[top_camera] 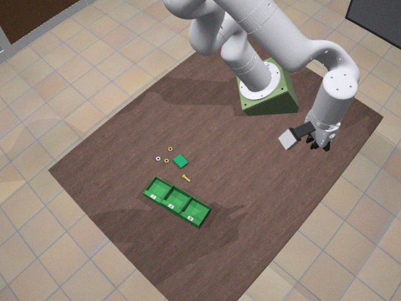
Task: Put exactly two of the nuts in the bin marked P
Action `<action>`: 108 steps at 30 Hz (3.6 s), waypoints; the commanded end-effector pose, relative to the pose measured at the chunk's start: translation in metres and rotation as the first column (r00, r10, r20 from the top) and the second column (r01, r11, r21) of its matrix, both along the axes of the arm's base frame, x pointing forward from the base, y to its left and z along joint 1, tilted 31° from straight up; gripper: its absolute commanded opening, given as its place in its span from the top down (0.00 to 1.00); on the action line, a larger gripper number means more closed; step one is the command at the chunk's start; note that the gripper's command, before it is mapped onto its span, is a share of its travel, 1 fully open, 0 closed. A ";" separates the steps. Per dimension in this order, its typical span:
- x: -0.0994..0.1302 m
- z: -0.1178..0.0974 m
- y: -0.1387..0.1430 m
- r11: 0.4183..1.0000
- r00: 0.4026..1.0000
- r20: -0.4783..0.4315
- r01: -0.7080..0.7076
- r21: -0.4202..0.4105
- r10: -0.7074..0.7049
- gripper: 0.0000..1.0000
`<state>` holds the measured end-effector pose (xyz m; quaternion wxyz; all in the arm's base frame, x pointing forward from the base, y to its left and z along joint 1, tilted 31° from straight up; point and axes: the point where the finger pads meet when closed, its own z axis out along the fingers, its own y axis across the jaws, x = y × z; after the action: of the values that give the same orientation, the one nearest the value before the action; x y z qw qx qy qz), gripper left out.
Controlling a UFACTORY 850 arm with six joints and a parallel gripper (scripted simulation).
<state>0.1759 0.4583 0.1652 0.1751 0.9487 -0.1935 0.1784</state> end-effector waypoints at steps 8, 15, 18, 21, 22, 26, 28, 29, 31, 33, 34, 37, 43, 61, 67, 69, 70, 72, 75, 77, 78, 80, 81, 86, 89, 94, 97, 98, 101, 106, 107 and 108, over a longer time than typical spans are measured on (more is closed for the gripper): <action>0.032 -0.069 -0.026 1.000 1.000 0.003 -0.001 0.004 0.001 0.93; 0.046 -0.100 -0.039 1.000 1.000 0.003 -0.001 0.004 0.001 0.93; 0.055 -0.091 -0.048 0.999 0.999 -0.016 -0.034 0.011 0.034 0.93; 0.072 -0.073 -0.054 0.999 0.999 -0.016 -0.034 0.011 0.034 0.93; 0.074 -0.072 -0.054 0.999 0.999 -0.016 -0.034 0.011 0.034 0.93; 0.086 -0.063 -0.062 0.998 0.997 -0.028 -0.066 0.018 0.067 0.93; 0.097 -0.054 -0.070 0.998 0.997 -0.028 -0.066 0.018 0.067 0.93; 0.103 -0.049 -0.074 0.998 0.997 -0.028 -0.066 0.018 0.067 0.93; 0.103 -0.049 -0.074 0.998 0.997 -0.028 -0.066 0.018 0.067 0.93; 0.114 -0.041 -0.083 0.995 0.994 -0.037 -0.099 0.023 0.099 0.93; 0.120 -0.036 -0.088 0.995 0.994 -0.037 -0.099 0.023 0.099 0.93; 0.130 -0.028 -0.097 0.995 0.994 -0.037 -0.099 0.023 0.099 0.93; 0.145 -0.015 -0.112 0.991 0.990 -0.042 -0.131 0.026 0.132 0.93; 0.195 0.033 -0.180 0.980 0.979 -0.046 -0.196 0.023 0.197 0.93; 0.208 0.048 -0.207 0.974 0.973 -0.046 -0.228 0.016 0.228 0.93; 0.211 0.051 -0.212 0.974 0.973 -0.046 -0.228 0.015 0.228 0.93; 0.211 0.051 -0.212 0.974 0.973 -0.046 -0.228 0.015 0.228 0.93; 0.216 0.058 -0.226 0.966 0.965 -0.045 -0.259 0.005 0.258 0.93; 0.219 0.062 -0.233 0.966 0.965 -0.045 -0.259 0.005 0.258 0.93; 0.223 0.068 -0.245 0.966 0.965 -0.045 -0.259 0.005 0.258 0.93; 0.223 0.068 -0.245 0.966 0.965 -0.045 -0.259 0.005 0.258 0.93; 0.227 0.075 -0.259 0.957 0.957 -0.045 -0.289 -0.010 0.288 0.93; 0.229 0.079 -0.267 0.957 0.957 -0.045 -0.289 -0.010 0.288 0.93; 0.233 0.088 -0.286 0.948 0.948 -0.045 -0.317 -0.029 0.316 0.93; 0.237 0.098 -0.308 0.948 0.948 -0.045 -0.317 -0.029 0.316 0.93; 0.239 0.106 -0.328 0.937 0.938 -0.047 -0.345 -0.052 0.343 0.93; 0.241 0.114 -0.347 0.937 0.938 -0.047 -0.345 -0.052 0.343 0.93; 0.241 0.114 -0.347 0.937 0.938 -0.047 -0.345 -0.052 0.343 0.93; 0.240 0.120 -0.362 0.925 0.928 -0.051 -0.371 -0.078 0.368 0.93; 0.240 0.127 -0.380 0.925 0.928 -0.051 -0.371 -0.078 0.368 0.93; 0.240 0.127 -0.380 0.925 0.928 -0.051 -0.371 -0.078 0.368 0.93; 0.240 0.127 -0.380 0.925 0.928 -0.051 -0.371 -0.078 0.368 0.93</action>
<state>0.4153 0.0826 0.2897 0.1837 0.9625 -0.0023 0.1996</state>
